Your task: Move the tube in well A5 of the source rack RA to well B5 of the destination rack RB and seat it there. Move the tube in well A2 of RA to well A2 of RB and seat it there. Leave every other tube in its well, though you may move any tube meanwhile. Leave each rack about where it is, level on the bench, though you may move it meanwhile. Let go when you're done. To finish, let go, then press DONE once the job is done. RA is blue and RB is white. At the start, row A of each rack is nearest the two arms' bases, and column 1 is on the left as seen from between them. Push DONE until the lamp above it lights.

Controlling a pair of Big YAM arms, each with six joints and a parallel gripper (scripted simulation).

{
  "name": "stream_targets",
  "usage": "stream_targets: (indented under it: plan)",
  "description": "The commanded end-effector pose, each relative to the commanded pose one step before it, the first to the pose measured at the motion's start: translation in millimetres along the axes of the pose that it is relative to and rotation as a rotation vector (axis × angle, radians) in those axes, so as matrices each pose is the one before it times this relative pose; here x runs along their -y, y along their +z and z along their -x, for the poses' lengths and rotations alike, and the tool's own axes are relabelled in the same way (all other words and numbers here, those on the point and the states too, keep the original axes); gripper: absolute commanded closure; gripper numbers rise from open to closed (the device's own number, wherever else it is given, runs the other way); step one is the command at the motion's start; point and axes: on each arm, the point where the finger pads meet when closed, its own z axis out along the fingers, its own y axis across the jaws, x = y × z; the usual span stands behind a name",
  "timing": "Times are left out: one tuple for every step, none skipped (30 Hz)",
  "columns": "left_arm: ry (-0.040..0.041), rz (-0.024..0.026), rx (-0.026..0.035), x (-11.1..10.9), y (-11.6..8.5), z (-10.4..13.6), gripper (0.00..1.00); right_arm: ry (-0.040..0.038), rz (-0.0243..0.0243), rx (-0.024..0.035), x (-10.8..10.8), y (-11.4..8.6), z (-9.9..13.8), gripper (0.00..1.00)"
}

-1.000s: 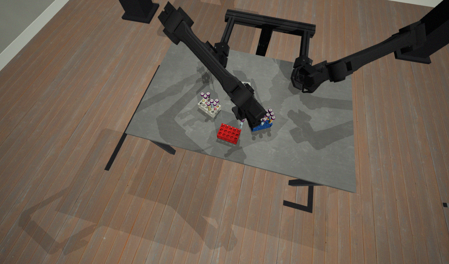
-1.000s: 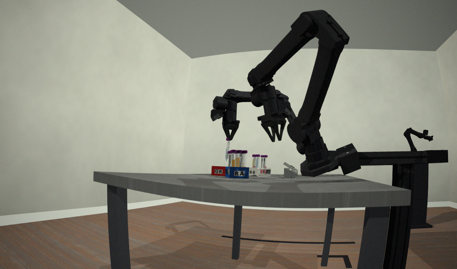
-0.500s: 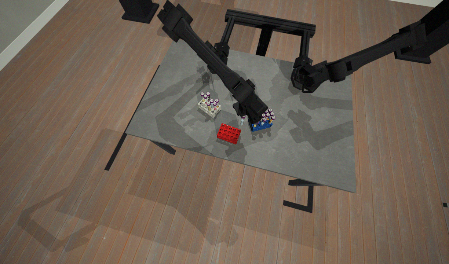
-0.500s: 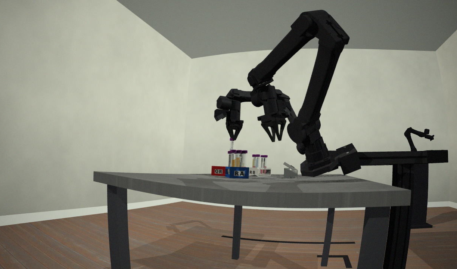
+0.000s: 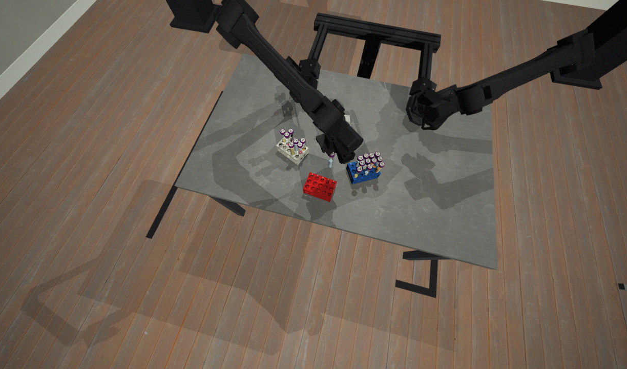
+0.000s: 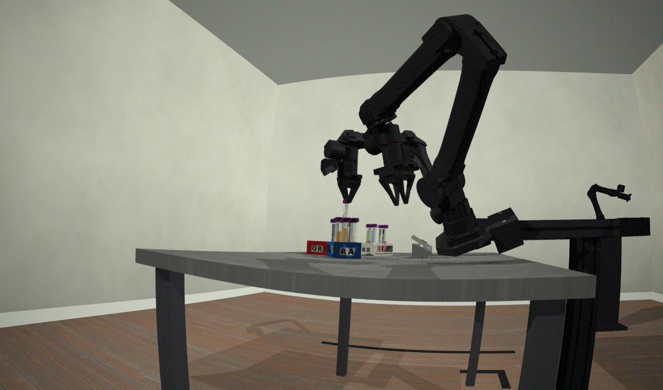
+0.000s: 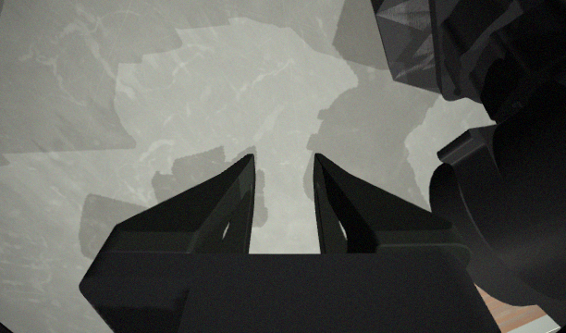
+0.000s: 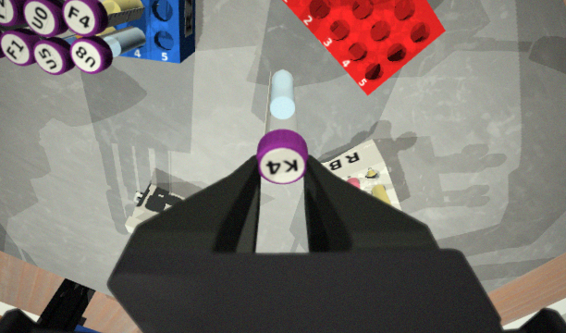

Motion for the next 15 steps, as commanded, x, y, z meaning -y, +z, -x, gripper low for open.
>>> stream_targets:
  plan:
    - [-0.00907, 0.02365, 0.00893, -7.92, -9.53, -0.70, 0.70, 0.00996, 0.00182, 0.00280, 9.99, 2.21, -9.37, 1.00]
    - [0.00000, 0.00000, 0.00000, 0.00, 0.00, 0.00, 0.70, -0.00138, -0.00006, 0.00012, 0.99, -0.07, -3.12, 1.00]
    - [0.00000, 0.00000, 0.00000, 0.00, 0.00, 0.00, 0.70, -0.00093, -0.00035, -0.00155, 0.43, -0.07, -1.49, 1.00]
    - [0.00000, 0.00000, 0.00000, 0.00, 0.00, 0.00, 0.70, -0.01067, -0.00375, -0.01699, -4.69, 6.61, -0.21, 1.00]
    - [0.00000, 0.00000, 0.00000, 0.00, 0.00, 0.00, 0.70, 0.04179, -0.00333, -0.01167, -4.61, 3.73, -0.48, 1.00]
    - [0.00000, 0.00000, 0.00000, 0.00, 0.00, 0.00, 0.70, 0.03197, -0.00010, 0.00019, -0.44, -0.33, -0.14, 1.00]
    - [0.00000, 0.00000, 0.00000, 0.00, 0.00, 0.00, 0.70, 0.03287, -0.00013, -0.00030, -0.05, -0.10, -0.12, 1.00]
    - [0.00000, 0.00000, 0.00000, 0.00, 0.00, 0.00, 0.70, 0.00000, 0.00000, 0.00000, 0.00, 0.00, 0.00, 1.00]
    - [0.00000, 0.00000, 0.00000, 0.00, 0.00, 0.00, 0.70, 0.00000, 0.00000, 0.00000, 0.00, 0.00, 0.00, 1.00]
    - [0.00000, 0.00000, 0.00000, 0.00, 0.00, 0.00, 0.70, 0.03280, -0.00014, -0.00028, -0.08, -0.11, -0.12, 1.00]
    - [0.00000, 0.00000, 0.00000, 0.00, 0.00, 0.00, 0.70, 0.03298, -0.00011, -0.00021, -0.03, -0.09, -0.10, 1.00]
    - [0.00000, 0.00000, 0.00000, 0.00, 0.00, 0.00, 0.70, 0.03445, 0.00089, 0.00207, 0.58, -1.08, 0.00, 1.00]
    - [0.00000, 0.00000, 0.00000, 0.00, 0.00, 0.00, 0.70, 0.03334, 0.00012, 0.00029, 0.10, -0.28, -0.06, 1.00]
    - [0.00000, 0.00000, 0.00000, 0.00, 0.00, 0.00, 0.70, 0.03310, -0.00007, -0.00010, 0.00, -0.09, -0.07, 1.00]
    - [0.00000, 0.00000, 0.00000, 0.00, 0.00, 0.00, 0.70, 0.03312, -0.00007, -0.00009, 0.00, -0.08, -0.06, 1.00]
